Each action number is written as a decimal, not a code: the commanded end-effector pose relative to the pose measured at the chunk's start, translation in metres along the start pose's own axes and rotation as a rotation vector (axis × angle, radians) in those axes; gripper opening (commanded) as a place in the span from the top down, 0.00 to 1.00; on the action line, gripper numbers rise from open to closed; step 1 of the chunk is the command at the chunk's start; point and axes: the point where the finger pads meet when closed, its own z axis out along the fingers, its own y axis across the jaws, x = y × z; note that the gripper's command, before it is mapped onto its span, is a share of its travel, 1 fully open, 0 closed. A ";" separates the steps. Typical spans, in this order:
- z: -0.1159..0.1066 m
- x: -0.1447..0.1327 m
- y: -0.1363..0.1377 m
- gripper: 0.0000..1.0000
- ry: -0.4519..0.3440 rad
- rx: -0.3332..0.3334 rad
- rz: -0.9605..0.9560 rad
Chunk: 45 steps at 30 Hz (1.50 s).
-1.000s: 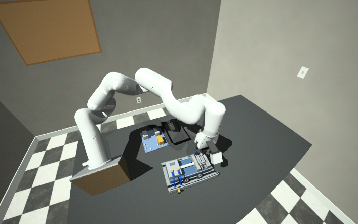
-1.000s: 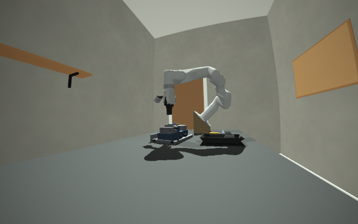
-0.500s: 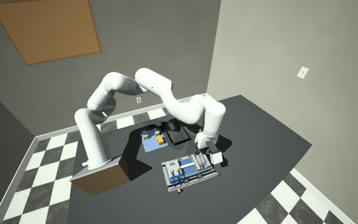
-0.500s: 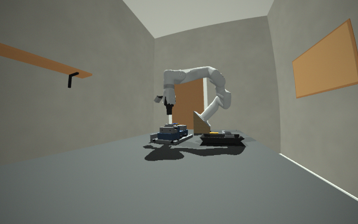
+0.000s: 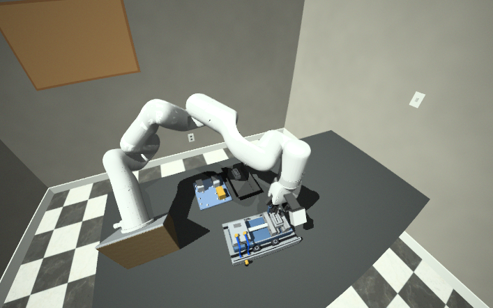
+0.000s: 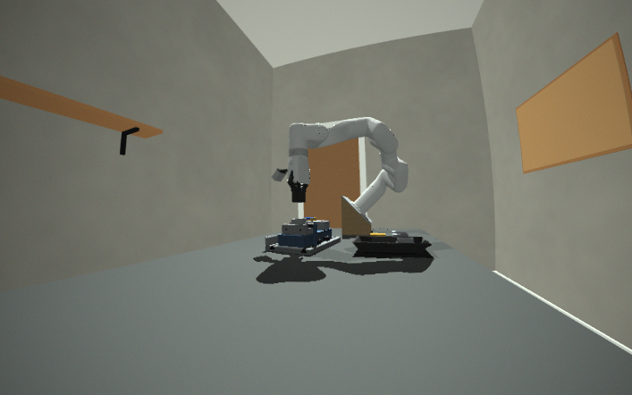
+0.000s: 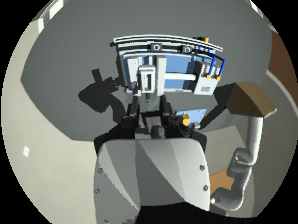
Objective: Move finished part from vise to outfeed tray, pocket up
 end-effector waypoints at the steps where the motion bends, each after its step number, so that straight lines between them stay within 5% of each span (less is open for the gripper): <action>1: -0.002 0.000 -0.001 0.31 0.002 0.004 -0.001; 45: 0.003 0.000 -0.001 0.31 0.002 0.004 -0.001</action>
